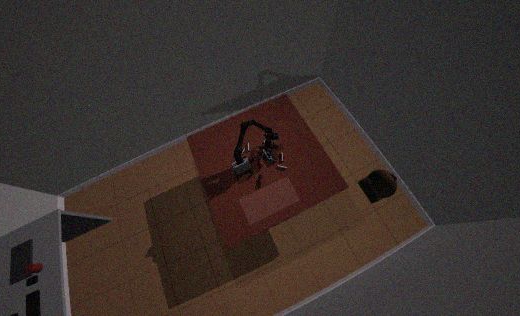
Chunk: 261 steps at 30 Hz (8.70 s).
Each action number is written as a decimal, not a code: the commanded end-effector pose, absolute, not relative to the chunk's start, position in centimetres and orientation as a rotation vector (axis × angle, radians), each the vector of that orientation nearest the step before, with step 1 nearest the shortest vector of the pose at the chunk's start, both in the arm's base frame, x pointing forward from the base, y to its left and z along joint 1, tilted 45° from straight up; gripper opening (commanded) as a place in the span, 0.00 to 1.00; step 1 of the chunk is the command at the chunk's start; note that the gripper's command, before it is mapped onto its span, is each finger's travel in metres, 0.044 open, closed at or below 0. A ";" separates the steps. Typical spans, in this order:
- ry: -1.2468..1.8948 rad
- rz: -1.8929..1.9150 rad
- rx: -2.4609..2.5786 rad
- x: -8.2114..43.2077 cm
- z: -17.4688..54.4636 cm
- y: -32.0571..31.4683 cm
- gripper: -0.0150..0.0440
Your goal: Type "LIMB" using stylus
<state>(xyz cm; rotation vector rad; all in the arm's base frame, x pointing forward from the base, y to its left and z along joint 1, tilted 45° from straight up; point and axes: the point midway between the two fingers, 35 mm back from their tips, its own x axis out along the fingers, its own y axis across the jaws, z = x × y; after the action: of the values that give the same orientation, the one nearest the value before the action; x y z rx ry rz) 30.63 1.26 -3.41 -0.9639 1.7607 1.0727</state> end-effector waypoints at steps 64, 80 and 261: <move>1.757 1.070 -0.960 30.9 -4.6 2.7 0.39; 1.757 1.068 -0.961 30.7 -2.0 0.0 0.39; 1.319 1.009 -1.431 32.3 6.8 11.2 0.39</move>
<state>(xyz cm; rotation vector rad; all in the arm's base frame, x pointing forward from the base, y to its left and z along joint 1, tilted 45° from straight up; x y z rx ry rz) 32.33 11.22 6.94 -1.4328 1.3175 1.0127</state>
